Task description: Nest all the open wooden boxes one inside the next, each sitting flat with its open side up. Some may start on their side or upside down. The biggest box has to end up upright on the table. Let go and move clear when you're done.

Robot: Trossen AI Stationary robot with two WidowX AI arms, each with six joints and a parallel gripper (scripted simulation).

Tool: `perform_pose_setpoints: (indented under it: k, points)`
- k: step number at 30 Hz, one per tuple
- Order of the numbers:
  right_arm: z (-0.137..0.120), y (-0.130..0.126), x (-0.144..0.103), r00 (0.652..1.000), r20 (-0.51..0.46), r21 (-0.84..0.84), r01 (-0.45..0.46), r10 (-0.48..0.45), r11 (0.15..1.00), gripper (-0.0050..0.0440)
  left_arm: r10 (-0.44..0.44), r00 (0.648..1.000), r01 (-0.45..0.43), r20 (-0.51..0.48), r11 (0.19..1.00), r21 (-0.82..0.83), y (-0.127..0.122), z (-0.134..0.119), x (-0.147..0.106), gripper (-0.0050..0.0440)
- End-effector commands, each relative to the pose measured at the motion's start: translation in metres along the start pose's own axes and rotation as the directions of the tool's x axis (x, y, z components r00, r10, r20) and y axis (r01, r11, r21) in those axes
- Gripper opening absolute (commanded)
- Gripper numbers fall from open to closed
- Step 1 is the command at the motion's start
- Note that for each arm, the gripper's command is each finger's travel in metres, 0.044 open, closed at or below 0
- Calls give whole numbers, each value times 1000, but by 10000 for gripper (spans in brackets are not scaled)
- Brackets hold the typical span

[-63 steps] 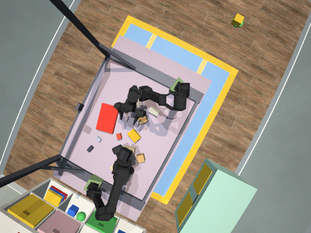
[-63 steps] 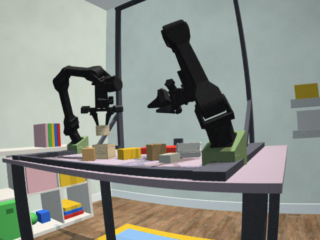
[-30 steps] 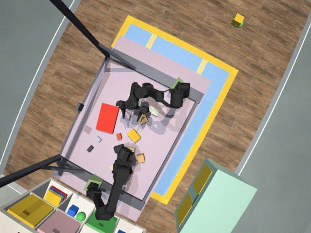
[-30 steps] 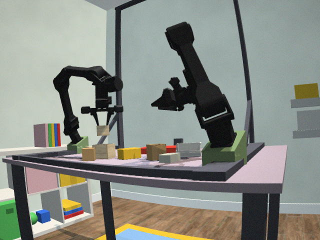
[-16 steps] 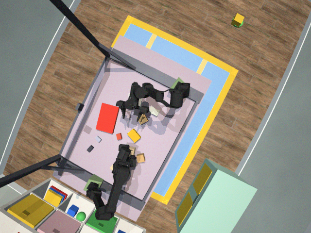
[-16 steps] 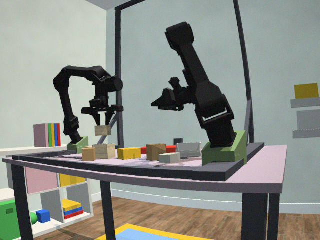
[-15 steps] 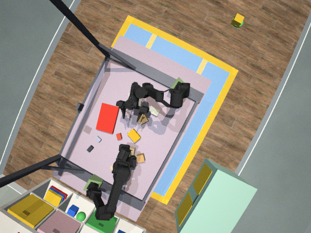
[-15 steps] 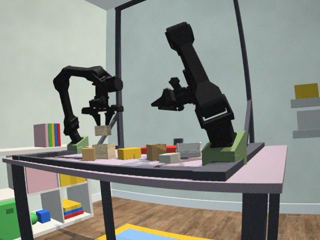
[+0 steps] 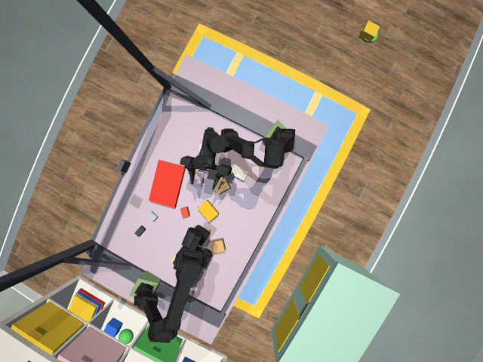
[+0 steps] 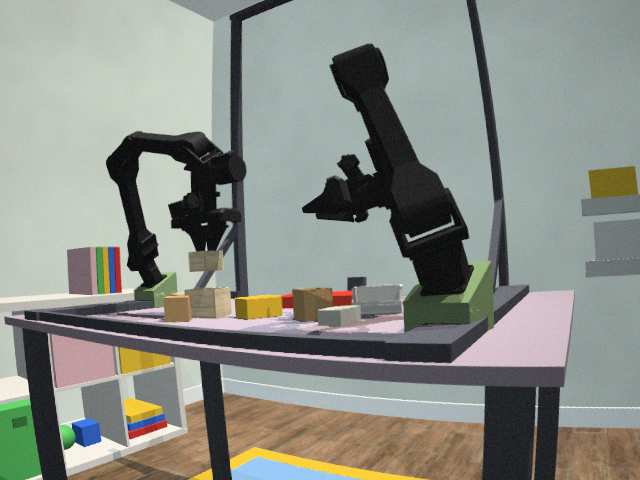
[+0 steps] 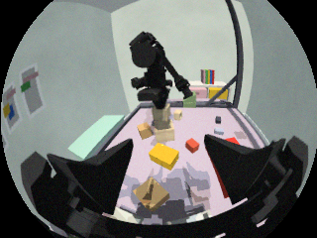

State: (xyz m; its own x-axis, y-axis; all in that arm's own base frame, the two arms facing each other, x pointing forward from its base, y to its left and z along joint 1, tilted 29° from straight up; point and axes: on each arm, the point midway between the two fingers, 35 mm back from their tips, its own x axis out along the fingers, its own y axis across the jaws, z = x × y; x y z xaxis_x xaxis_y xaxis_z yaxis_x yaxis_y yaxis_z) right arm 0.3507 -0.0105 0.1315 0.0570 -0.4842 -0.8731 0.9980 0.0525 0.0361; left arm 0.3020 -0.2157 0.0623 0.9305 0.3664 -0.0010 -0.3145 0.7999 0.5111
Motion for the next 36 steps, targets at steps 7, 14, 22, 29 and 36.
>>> perform_pose_setpoints:
  k: [7,14,22,29,36]
  points:
    - [2,2,-5,1000,4,372,-14,13,928,232,1,1000,-1,3,1000,-11,0,3,0,400]
    - [2,2,-5,1000,4,527,-14,13,850,232,1,1000,-1,3,1000,-11,0,3,0,400]
    - [2,2,-5,1000,4,741,-12,13,672,232,1,1000,-1,3,1000,-11,0,3,0,400]
    - [2,2,-5,1000,4,846,-11,13,533,232,1,1000,-1,3,1000,-11,0,3,0,400]
    - [2,2,-5,1000,4,925,-9,13,379,232,1,1000,-1,3,1000,-11,0,3,0,400]
